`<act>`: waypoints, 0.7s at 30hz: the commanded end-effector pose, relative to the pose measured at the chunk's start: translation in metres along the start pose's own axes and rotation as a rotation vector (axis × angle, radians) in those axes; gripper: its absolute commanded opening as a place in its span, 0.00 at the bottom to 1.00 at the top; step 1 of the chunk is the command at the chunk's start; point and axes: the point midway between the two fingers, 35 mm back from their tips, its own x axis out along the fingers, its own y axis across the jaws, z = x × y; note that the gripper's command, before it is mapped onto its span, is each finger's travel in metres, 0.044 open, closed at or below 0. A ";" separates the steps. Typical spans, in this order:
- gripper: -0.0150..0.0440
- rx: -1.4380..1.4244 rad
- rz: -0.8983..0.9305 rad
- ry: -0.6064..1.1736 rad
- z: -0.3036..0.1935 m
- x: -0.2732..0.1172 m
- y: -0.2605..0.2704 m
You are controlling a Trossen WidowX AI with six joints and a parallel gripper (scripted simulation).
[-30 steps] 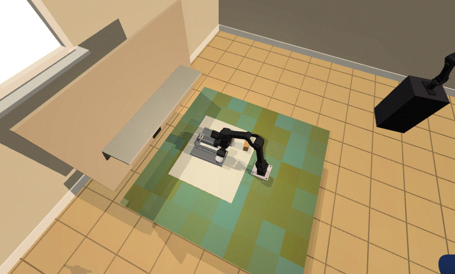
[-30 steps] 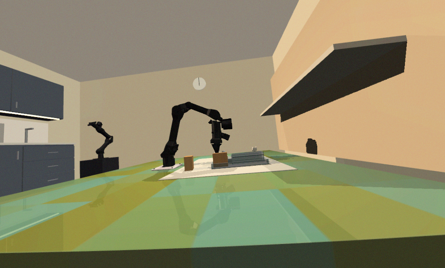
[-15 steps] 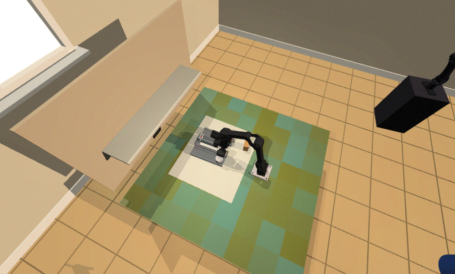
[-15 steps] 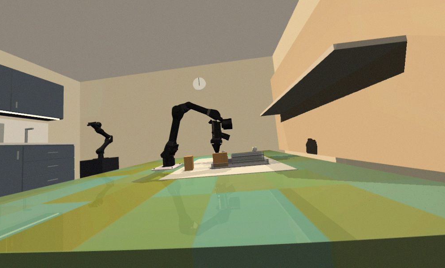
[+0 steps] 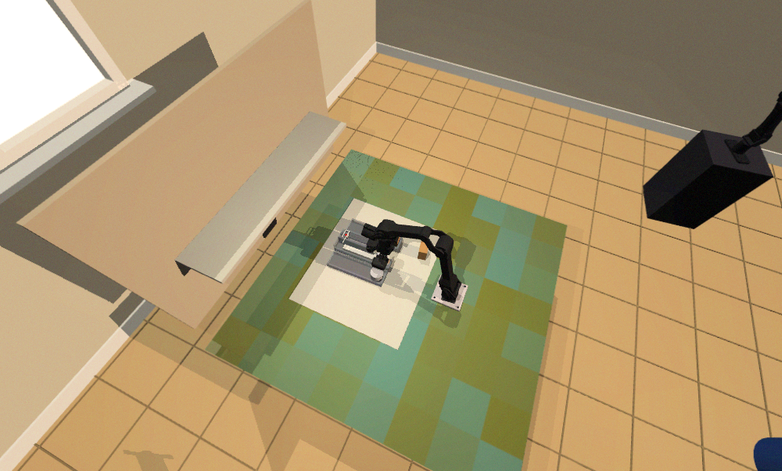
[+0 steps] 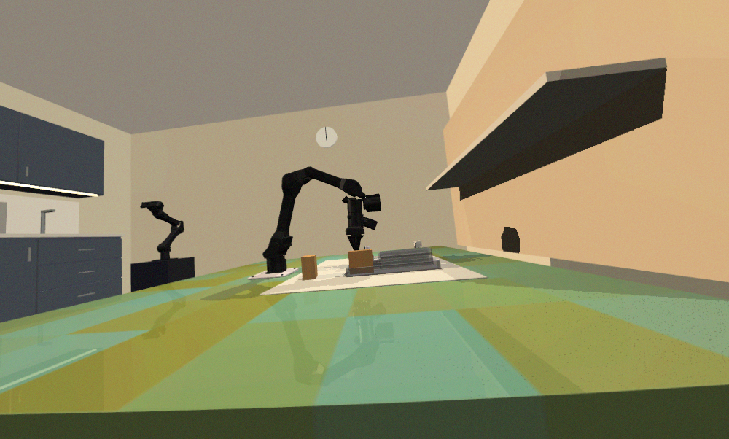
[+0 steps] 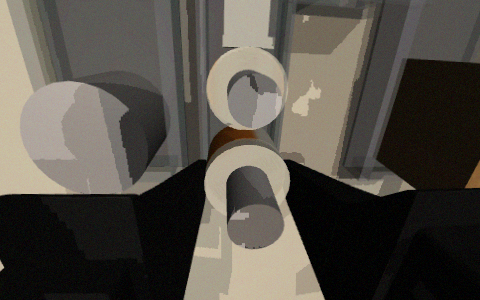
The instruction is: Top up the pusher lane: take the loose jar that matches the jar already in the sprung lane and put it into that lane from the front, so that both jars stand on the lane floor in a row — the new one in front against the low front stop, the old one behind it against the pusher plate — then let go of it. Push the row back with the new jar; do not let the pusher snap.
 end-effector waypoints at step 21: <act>0.25 0.005 -0.003 -0.033 0.011 -0.002 0.000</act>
